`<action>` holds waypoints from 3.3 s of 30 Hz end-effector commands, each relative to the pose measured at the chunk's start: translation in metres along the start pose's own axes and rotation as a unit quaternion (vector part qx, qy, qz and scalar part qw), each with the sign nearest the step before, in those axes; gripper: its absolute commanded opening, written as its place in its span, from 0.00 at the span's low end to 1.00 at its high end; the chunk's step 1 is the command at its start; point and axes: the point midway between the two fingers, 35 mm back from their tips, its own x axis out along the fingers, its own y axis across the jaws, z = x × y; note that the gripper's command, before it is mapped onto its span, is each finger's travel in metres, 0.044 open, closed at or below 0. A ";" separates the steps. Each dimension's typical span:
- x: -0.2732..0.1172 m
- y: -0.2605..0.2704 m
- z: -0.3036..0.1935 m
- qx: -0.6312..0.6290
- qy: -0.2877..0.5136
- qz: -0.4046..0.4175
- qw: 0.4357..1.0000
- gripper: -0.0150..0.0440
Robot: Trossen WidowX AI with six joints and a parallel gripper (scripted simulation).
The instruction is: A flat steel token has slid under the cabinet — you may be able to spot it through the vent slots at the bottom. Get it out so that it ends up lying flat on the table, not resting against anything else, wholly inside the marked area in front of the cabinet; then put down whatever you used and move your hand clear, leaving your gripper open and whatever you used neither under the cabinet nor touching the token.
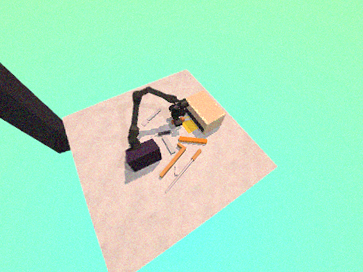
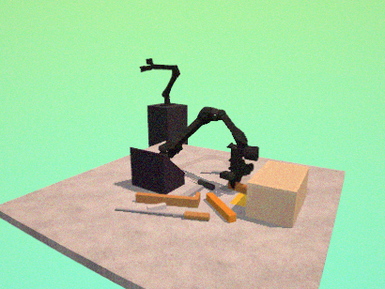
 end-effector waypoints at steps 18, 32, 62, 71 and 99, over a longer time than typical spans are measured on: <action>0.001 0.000 -0.022 0.000 0.000 -0.001 1.000 0.25; 0.001 0.000 -0.036 0.001 0.001 -0.001 1.000 0.25; 0.001 0.001 -0.069 0.001 0.002 -0.001 1.000 0.25; 0.001 0.001 -0.080 0.001 0.002 -0.001 1.000 0.25; 0.002 0.002 -0.114 0.002 0.003 -0.001 1.000 0.25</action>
